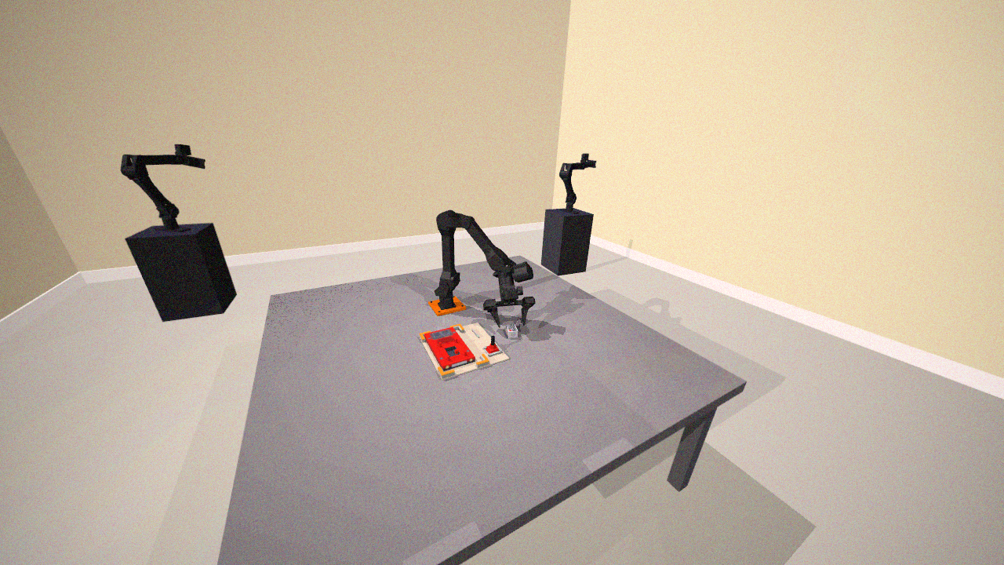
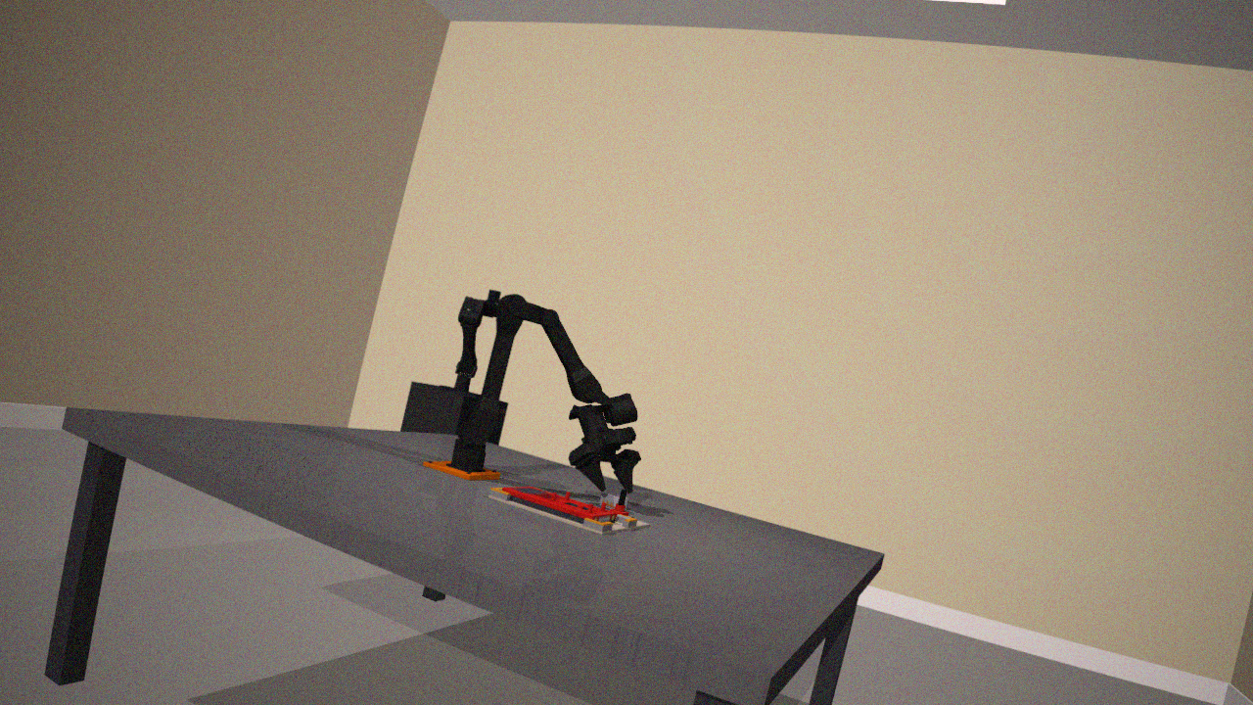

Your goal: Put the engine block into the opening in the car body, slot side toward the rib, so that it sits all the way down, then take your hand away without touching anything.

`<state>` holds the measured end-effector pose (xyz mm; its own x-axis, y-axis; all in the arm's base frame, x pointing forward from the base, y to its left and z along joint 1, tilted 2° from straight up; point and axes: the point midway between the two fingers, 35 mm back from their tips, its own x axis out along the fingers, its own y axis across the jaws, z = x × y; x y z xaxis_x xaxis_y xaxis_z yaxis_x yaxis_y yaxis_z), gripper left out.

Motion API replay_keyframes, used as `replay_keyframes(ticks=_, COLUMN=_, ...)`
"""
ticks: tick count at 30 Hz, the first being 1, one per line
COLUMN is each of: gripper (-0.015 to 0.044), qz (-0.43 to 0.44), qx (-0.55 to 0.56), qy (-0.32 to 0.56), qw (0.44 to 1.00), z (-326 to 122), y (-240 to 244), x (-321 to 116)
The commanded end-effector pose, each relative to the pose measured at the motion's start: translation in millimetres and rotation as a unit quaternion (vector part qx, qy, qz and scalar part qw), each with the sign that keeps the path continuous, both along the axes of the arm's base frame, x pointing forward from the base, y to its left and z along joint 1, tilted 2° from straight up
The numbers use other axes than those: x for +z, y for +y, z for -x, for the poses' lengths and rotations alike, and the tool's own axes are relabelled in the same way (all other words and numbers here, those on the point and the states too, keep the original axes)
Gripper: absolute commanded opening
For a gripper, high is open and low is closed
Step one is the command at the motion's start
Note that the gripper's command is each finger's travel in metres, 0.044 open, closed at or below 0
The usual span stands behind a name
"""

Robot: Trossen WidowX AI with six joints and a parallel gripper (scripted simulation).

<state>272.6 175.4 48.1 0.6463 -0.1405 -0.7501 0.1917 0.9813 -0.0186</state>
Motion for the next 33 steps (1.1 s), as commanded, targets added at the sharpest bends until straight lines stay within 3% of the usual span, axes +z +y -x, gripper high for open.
replay_keyframes(ticks=1, gripper=0.044, qz=-0.002, qx=-0.002, qy=-0.003, qw=1.0, z=4.5, y=1.5, x=7.7)
replay_keyframes(ticks=22, gripper=0.044, qz=0.001, qx=0.003, qy=0.0, qw=1.0, z=3.0, y=1.4, x=4.2)
replay_keyframes(ticks=33, gripper=0.044, qz=0.105, qx=0.134, qy=0.06, qw=0.984, z=-1.5, y=2.3, x=3.9)
